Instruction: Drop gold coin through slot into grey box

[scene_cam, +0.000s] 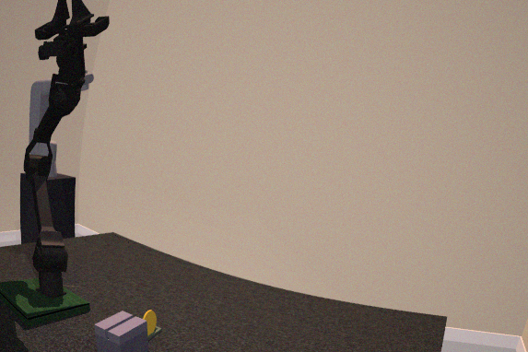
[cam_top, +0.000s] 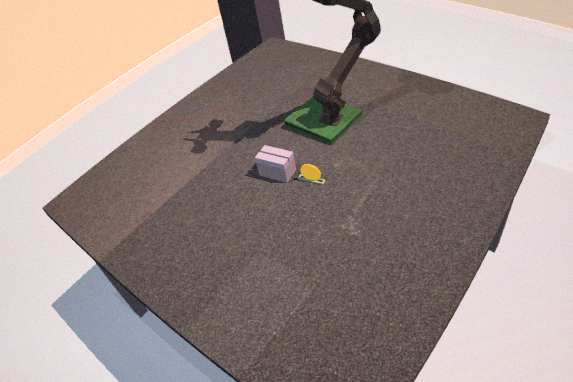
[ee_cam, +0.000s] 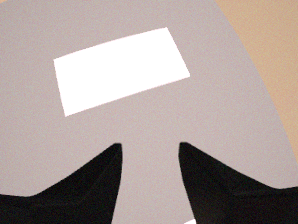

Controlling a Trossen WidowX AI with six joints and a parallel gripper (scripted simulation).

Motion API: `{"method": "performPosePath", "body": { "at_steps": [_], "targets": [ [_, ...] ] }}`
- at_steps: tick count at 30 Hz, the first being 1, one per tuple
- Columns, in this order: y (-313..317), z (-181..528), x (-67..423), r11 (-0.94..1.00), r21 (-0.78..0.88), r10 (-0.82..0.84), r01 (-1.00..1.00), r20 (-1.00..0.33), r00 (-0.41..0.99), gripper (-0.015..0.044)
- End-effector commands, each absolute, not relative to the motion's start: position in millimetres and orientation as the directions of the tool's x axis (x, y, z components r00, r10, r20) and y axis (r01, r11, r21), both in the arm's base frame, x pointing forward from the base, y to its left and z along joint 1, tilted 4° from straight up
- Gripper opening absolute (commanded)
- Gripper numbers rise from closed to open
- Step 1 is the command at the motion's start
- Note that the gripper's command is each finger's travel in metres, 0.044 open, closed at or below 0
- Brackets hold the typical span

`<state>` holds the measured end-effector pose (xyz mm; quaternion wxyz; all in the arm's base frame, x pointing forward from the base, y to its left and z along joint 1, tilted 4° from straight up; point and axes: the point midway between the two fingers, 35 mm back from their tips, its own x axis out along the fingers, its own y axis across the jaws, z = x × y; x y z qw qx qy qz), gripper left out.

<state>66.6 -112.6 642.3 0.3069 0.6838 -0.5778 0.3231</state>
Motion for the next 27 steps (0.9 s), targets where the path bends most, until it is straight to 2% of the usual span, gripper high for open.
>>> {"method": "performPosePath", "body": {
  "at_steps": [1,8,15,21,27],
  "targets": [
    [-126.0,626.1,120.3,-0.165,0.242,-0.612,-0.956,0.735,0.292,0.0161],
    [-136.5,569.5,223.6,-0.254,0.609,-0.603,-0.751,0.508,0.616,0.0161],
    [-123.4,486.3,308.4,-0.342,0.859,-0.511,-0.381,0.171,0.843,0.0161],
    [-95.5,401.9,354.9,-0.372,0.928,-0.379,0.014,-0.166,0.910,0.0161],
    [-56.8,313.5,371.4,-0.335,0.842,-0.221,0.422,-0.506,0.834,0.0161]
  ]
}}
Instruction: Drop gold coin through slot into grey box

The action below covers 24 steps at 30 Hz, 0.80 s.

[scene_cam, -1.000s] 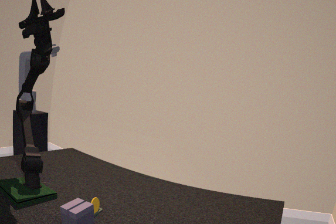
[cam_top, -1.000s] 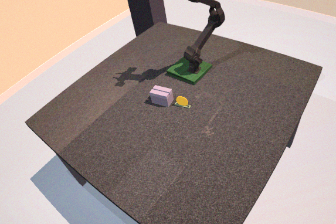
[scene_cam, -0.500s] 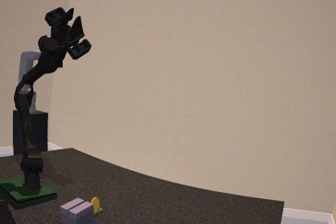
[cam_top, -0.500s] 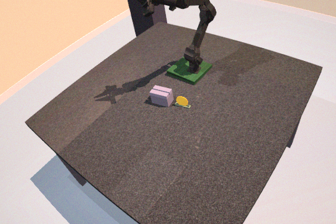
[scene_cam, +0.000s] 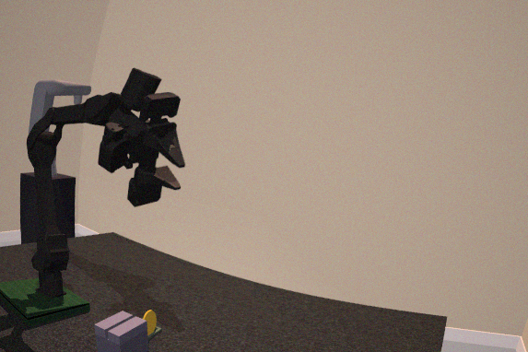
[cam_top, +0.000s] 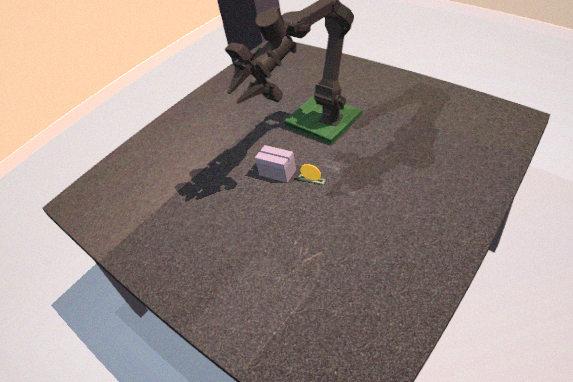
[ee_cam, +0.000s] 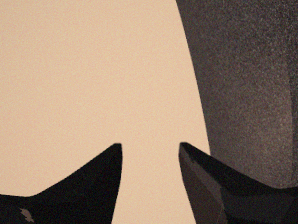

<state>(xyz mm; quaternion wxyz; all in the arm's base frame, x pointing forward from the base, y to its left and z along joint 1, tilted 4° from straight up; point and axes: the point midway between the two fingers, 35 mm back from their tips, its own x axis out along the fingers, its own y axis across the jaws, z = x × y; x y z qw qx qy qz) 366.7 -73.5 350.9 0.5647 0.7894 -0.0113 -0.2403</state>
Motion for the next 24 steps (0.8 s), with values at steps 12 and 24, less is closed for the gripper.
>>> {"method": "performPosePath", "body": {
  "at_steps": [12,24],
  "targets": [
    [27.8,165.2,312.3,-0.034,0.199,0.044,0.979,-0.979,0.201,0.0161],
    [42.4,140.2,281.6,0.045,0.022,0.068,0.999,-0.998,0.019,0.0161]
  ]
}}
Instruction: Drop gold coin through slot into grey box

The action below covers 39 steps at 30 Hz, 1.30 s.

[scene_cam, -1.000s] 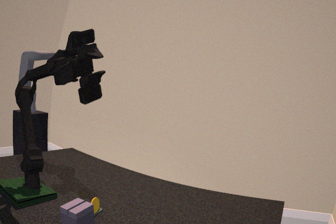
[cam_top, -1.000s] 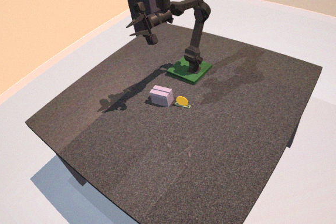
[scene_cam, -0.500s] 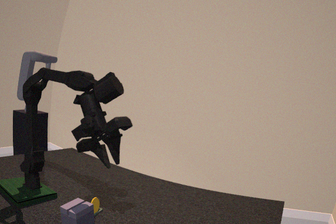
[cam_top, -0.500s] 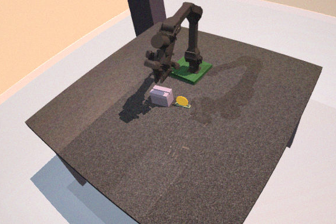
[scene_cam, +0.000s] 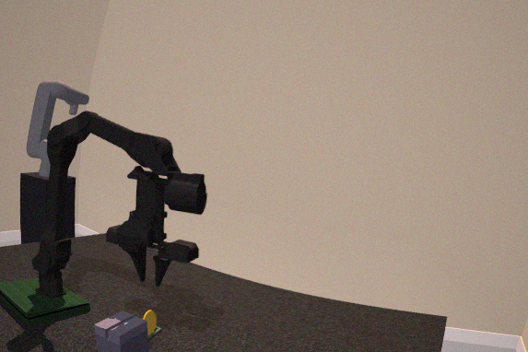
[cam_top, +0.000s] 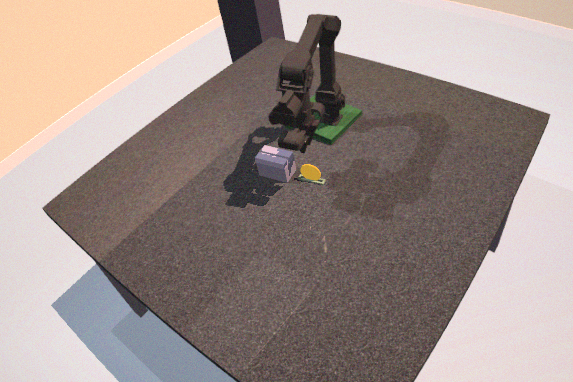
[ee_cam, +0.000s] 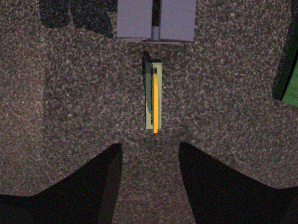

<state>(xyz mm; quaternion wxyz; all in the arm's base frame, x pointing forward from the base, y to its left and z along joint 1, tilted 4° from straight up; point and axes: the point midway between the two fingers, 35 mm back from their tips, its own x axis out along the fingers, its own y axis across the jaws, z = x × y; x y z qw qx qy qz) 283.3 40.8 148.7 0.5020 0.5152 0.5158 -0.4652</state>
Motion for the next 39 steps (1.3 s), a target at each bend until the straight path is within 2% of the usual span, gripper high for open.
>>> {"method": "performPosePath", "body": {
  "at_steps": [1,39],
  "targets": [
    [43.1,130.5,281.3,0.045,0.022,0.068,0.999,-0.998,0.018,0.0161],
    [48.3,56.4,281.7,0.045,0.021,0.069,0.999,-0.997,0.018,0.0161]
  ]
}}
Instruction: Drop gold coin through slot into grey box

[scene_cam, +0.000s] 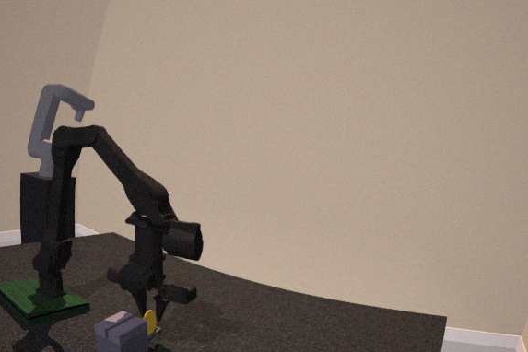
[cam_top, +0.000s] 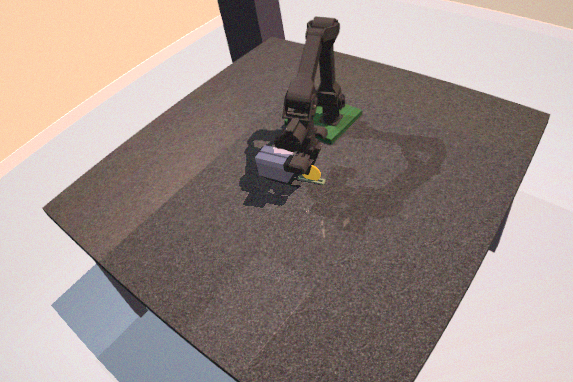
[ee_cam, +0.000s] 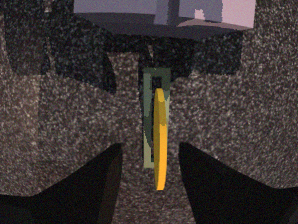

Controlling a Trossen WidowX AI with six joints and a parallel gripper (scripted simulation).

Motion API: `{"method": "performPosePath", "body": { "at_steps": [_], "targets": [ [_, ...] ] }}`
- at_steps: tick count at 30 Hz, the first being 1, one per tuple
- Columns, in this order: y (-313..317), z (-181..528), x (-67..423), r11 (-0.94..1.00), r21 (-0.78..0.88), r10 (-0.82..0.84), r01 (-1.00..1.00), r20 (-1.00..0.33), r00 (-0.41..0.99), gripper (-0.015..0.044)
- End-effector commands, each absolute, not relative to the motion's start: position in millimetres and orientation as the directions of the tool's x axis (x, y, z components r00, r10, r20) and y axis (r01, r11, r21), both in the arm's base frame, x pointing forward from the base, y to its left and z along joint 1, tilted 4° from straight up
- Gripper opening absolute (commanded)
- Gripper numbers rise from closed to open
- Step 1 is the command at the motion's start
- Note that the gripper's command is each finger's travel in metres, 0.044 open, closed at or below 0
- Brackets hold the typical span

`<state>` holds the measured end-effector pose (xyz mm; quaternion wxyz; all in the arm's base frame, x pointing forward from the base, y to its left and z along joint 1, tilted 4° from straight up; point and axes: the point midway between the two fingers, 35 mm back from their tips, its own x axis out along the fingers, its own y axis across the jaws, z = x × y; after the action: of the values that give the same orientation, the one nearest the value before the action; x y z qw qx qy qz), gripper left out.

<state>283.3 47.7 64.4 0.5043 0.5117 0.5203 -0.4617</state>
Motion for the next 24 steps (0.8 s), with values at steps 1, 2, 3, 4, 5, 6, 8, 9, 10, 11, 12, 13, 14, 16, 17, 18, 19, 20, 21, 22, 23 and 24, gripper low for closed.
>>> {"method": "performPosePath", "body": {
  "at_steps": [1,2,3,4,5,6,8,9,10,11,12,13,14,16,17,18,19,20,21,22,23,24],
  "targets": [
    [48.5,54.8,281.7,0.045,0.021,0.069,0.999,-0.997,0.018,0.0161],
    [48.6,53.1,281.6,0.045,0.021,0.069,0.999,-0.997,0.018,0.0161],
    [48.7,51.5,281.5,0.045,0.021,0.069,0.999,-0.997,0.018,0.0161],
    [48.8,49.8,281.5,0.045,0.021,0.069,0.999,-0.997,0.018,0.0161],
    [48.9,48.2,281.4,0.045,0.021,0.069,0.999,-0.997,0.018,0.0161],
    [49.0,46.5,281.3,0.045,0.021,0.069,0.999,-0.997,0.018,0.0161],
    [49.2,43.3,281.1,0.045,0.021,0.069,0.999,-0.997,0.018,0.0161],
    [49.3,41.6,280.9,0.045,0.021,0.069,0.999,-0.997,0.018,0.0161],
    [49.3,40.0,280.8,0.045,0.021,0.069,0.999,-0.997,0.018,0.0161],
    [49.4,38.4,280.6,0.045,0.021,0.069,0.999,-0.997,0.018,0.0161],
    [49.5,36.7,280.5,0.045,0.021,0.069,0.999,-0.997,0.018,0.0161],
    [49.6,35.1,280.3,0.045,0.021,0.069,0.999,-0.997,0.018,0.0161],
    [49.7,33.5,280.1,0.045,0.021,0.069,0.999,-0.997,0.018,0.0161],
    [49.9,30.3,279.7,0.045,0.021,0.069,0.999,-0.997,0.018,0.0161],
    [49.9,29.0,279.5,0.045,0.021,0.069,0.999,-0.997,0.018,0.0161],
    [50.0,28.2,279.4,0.045,0.021,0.069,0.999,-0.997,0.018,0.0161],
    [50.0,27.9,279.4,0.045,0.021,0.069,0.999,-0.997,0.018,0.0161],
    [50.0,27.9,279.4,0.045,0.021,0.069,0.999,-0.997,0.018,0.0134],
    [50.0,27.9,279.4,0.045,0.021,0.069,0.999,-0.997,0.018,0.0108],
    [50.0,27.9,279.4,0.045,0.021,0.069,0.999,-0.997,0.018,0.0082],
    [50.0,27.9,279.4,0.045,0.021,0.069,0.999,-0.997,0.018,0.0056],
    [50.0,27.9,279.4,0.045,0.021,0.069,0.999,-0.997,0.018,0.0029]
  ]
}}
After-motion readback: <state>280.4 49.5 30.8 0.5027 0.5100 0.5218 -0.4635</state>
